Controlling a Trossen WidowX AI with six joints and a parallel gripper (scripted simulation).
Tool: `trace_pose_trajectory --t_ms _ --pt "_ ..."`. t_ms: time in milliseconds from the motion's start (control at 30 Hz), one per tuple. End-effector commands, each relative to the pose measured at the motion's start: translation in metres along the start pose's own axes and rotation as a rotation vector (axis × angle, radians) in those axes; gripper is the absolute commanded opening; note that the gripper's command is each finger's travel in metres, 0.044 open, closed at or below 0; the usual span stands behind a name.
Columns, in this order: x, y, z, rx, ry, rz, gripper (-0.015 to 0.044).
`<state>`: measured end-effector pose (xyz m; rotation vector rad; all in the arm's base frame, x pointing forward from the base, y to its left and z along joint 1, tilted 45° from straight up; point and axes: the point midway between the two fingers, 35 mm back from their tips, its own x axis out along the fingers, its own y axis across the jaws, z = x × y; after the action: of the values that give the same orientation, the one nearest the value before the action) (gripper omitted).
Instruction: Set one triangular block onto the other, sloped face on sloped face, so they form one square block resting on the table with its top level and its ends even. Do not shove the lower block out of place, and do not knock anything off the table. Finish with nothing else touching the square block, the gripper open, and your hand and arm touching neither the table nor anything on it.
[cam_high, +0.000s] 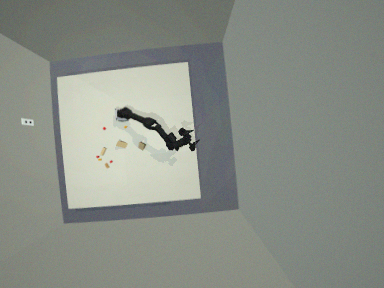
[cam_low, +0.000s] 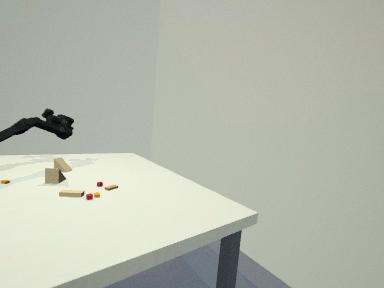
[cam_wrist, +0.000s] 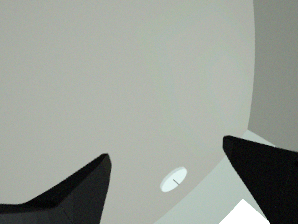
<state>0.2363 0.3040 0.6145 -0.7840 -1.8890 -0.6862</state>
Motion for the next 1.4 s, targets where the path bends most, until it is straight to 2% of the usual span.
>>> trace_pose_trajectory --t_ms 0,33,333,533,700,1033,1200,1367 --pt "0.000 0.001 -0.001 0.003 0.005 0.006 0.0426" --pt "-0.002 0.005 -0.003 0.010 0.019 0.026 0.0440" --pt "-0.044 0.082 -0.027 0.303 0.053 0.439 0.0440" --pt "-0.122 0.141 -0.049 0.631 0.193 0.859 0.0440" --pt "-0.193 0.161 -0.064 0.862 0.399 1.140 0.0440" --pt "-0.325 0.144 -0.080 1.219 0.966 1.519 0.0440" --pt "-0.385 0.111 -0.082 1.363 1.353 1.630 0.0440" --pt "-0.435 0.065 -0.077 1.470 1.808 1.663 0.0440"
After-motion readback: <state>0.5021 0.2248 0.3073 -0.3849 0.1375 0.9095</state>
